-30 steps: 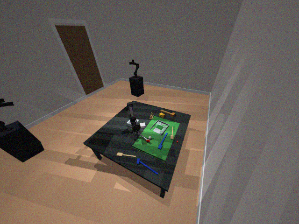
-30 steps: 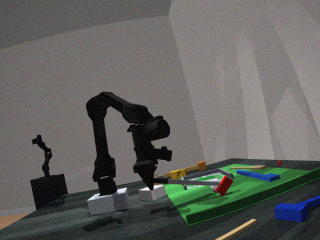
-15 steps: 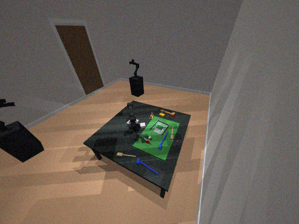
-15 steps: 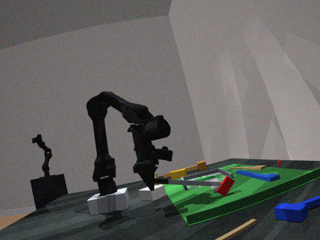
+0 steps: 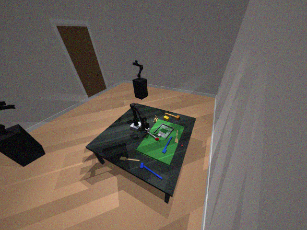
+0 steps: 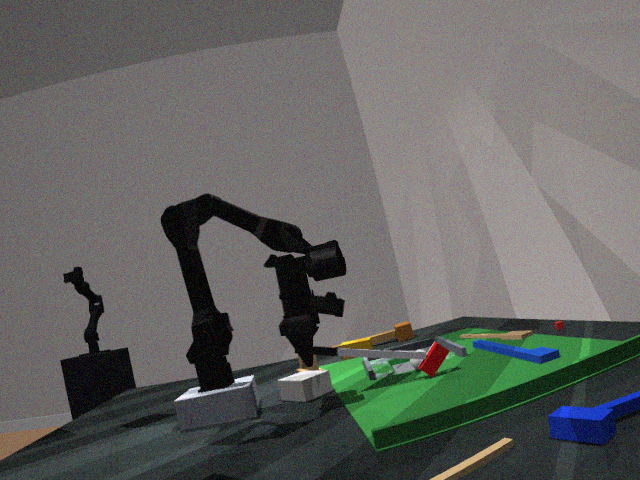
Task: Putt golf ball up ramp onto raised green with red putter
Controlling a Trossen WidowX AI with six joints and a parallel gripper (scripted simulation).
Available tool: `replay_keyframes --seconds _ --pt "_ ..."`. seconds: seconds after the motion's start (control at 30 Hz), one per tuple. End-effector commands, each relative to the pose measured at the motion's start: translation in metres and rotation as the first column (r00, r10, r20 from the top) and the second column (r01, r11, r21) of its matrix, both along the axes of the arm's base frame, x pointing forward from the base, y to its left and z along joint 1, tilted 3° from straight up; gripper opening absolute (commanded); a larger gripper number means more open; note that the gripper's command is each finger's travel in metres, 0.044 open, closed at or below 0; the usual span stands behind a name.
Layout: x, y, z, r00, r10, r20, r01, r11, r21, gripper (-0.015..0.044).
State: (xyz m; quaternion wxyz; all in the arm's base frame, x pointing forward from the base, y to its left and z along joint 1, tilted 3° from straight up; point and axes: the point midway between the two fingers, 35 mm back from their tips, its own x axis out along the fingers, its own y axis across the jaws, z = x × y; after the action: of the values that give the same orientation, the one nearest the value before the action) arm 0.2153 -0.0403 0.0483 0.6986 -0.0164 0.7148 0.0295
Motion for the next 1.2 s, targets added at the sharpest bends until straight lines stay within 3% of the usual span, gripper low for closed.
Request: replay_keyframes --seconds 0.0,0.37,1.17 --pt "0.0 0.003 0.007 1.0 -0.011 0.006 0.011 1.0 0.001 0.0" --pt "0.0 0.002 0.059 1.0 -0.011 0.006 0.011 1.0 0.001 0.0" --pt "-0.002 0.002 0.05 1.0 -0.006 -0.004 0.006 1.0 0.0 0.0"
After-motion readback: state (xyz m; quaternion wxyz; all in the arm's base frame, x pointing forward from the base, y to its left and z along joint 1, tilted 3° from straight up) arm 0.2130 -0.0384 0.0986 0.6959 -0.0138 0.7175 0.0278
